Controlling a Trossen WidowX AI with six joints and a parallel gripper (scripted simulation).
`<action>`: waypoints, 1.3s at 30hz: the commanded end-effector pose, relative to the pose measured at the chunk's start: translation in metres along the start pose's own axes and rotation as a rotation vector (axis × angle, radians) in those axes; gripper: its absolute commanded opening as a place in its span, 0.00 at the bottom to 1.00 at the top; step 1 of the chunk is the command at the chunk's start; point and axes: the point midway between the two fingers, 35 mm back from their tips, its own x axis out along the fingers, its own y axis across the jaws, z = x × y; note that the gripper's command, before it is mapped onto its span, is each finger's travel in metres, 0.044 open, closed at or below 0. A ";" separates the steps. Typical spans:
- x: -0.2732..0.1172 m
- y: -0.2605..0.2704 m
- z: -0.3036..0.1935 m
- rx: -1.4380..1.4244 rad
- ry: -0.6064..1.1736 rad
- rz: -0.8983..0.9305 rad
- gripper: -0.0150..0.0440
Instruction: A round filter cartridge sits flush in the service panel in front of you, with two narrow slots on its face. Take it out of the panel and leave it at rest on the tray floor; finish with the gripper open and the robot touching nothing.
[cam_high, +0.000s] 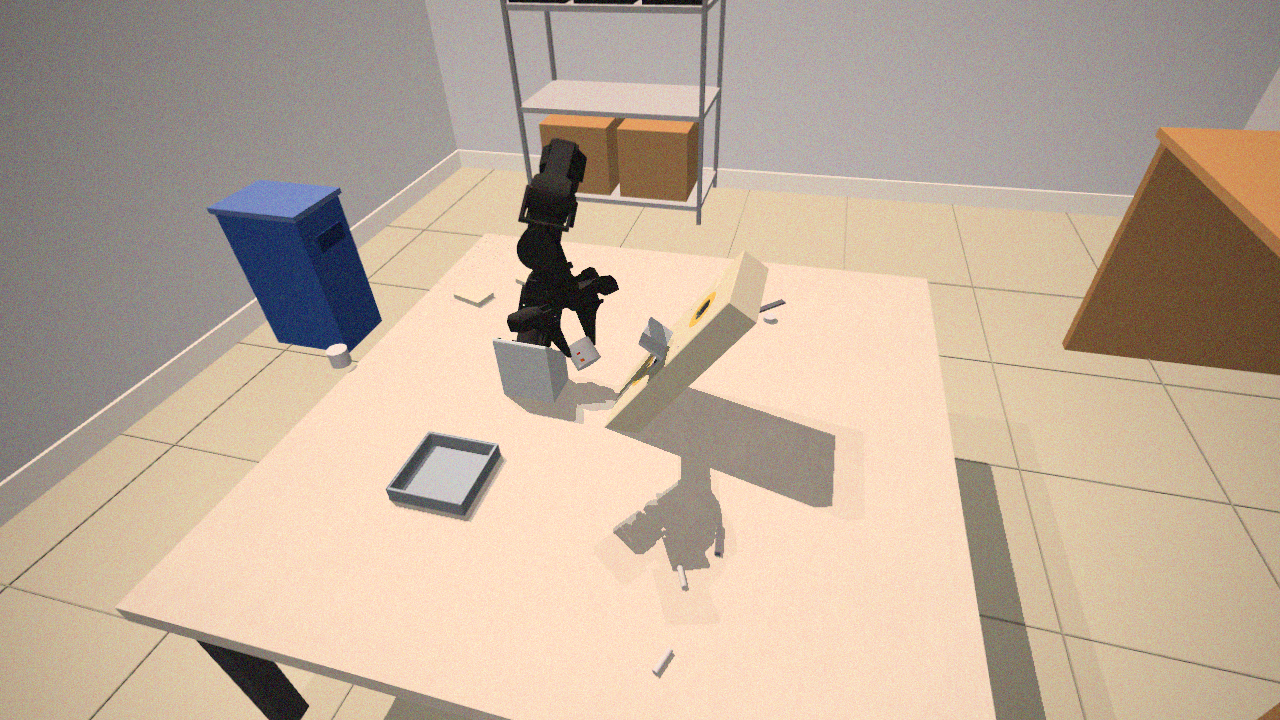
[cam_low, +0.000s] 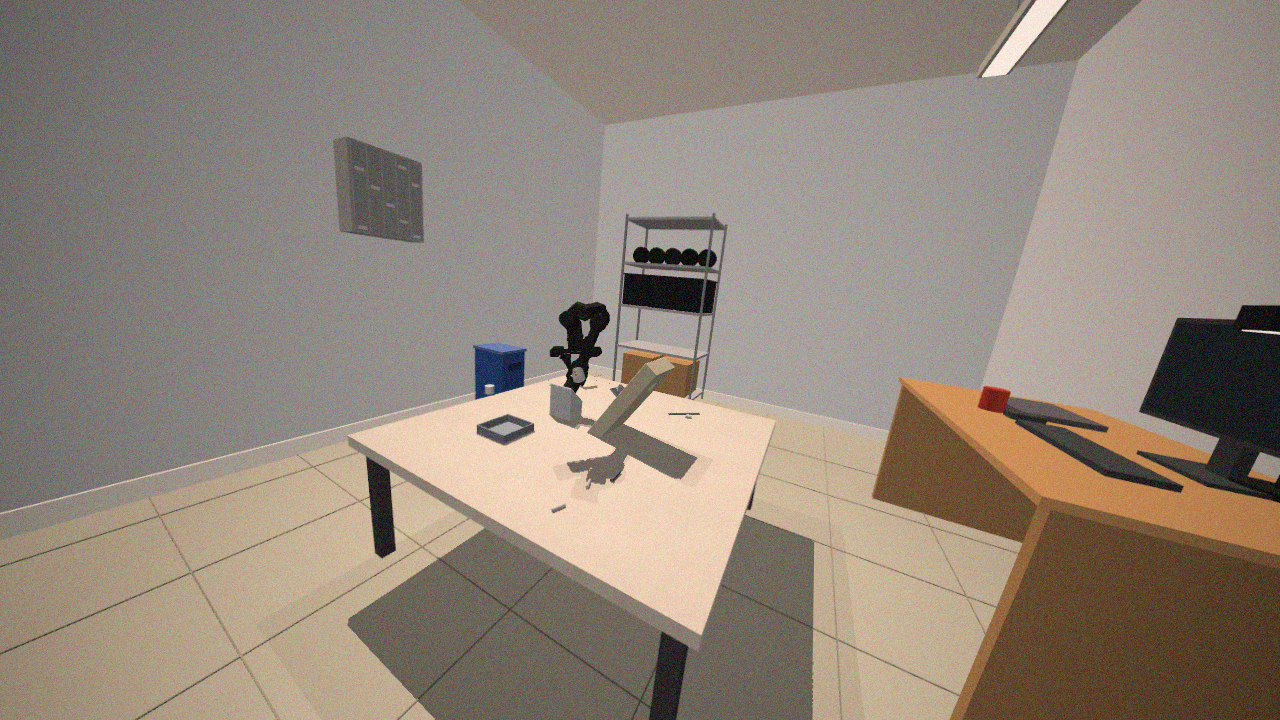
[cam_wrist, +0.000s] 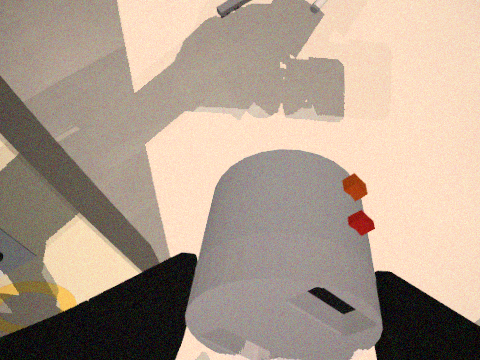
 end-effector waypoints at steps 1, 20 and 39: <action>0.001 -0.033 -0.008 0.162 -0.004 -0.088 0.25; 0.011 -0.125 -0.049 0.565 -0.051 -0.305 0.25; 0.058 -0.206 -0.189 1.001 -0.040 -0.549 0.25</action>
